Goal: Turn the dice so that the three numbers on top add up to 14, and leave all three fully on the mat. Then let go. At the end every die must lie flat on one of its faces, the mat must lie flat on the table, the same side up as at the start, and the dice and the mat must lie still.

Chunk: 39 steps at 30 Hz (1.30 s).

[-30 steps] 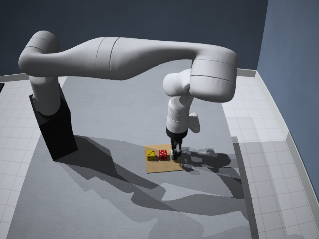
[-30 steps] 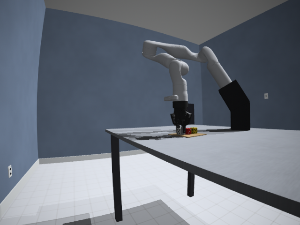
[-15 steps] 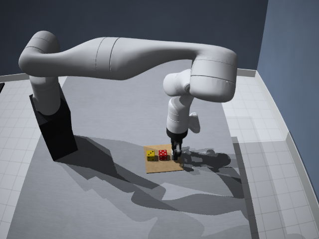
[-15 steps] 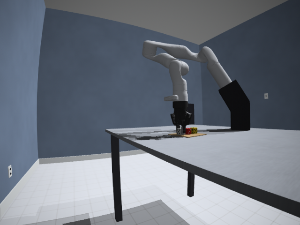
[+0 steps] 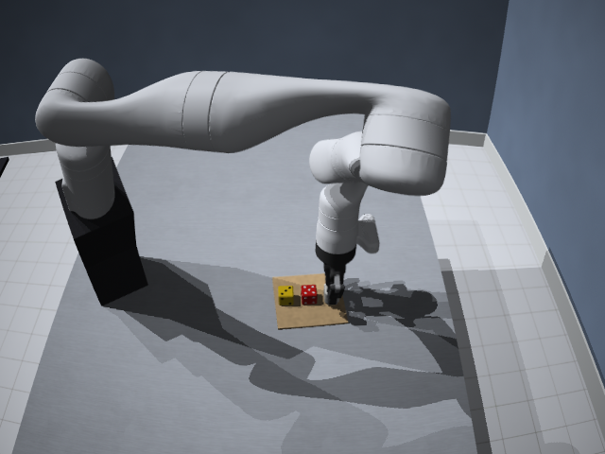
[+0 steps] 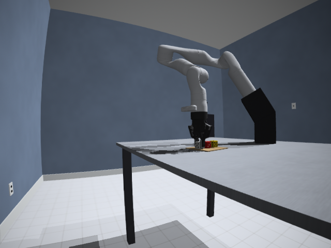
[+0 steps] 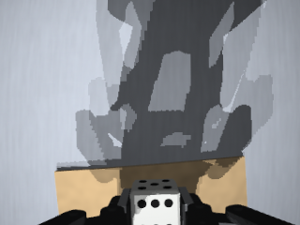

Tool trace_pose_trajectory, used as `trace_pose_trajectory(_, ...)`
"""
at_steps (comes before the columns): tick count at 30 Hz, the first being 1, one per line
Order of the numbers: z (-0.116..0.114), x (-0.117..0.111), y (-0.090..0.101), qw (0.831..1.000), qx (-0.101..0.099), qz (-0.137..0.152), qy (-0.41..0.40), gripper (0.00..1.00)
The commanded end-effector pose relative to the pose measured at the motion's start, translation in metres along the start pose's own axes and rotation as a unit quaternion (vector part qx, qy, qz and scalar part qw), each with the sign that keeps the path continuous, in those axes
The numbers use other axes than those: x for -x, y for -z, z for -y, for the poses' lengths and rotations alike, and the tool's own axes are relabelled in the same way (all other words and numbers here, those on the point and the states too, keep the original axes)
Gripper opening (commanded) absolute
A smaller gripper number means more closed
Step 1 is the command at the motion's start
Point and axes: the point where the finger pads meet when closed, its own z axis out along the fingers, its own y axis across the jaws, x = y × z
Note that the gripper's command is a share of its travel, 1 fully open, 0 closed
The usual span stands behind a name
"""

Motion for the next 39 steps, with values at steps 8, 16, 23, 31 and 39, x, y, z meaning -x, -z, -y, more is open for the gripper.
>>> trace_pose_trajectory(8, 0.001, -0.0034, -0.0002, 1.0, -0.001, -0.004, 0.001, 0.26)
trace_pose_trajectory(16, 0.001, -0.0034, -0.0002, 1.0, -0.001, -0.004, 0.001, 0.26)
trace_pose_trajectory(23, 0.001, -0.0034, -0.0002, 1.0, -0.001, -0.004, 0.001, 0.26)
trace_pose_trajectory(31, 0.001, -0.0034, -0.0002, 1.0, -0.001, -0.004, 0.001, 0.26)
trace_pose_trajectory(39, 0.001, -0.0034, -0.0002, 1.0, -0.001, -0.004, 0.001, 0.34)
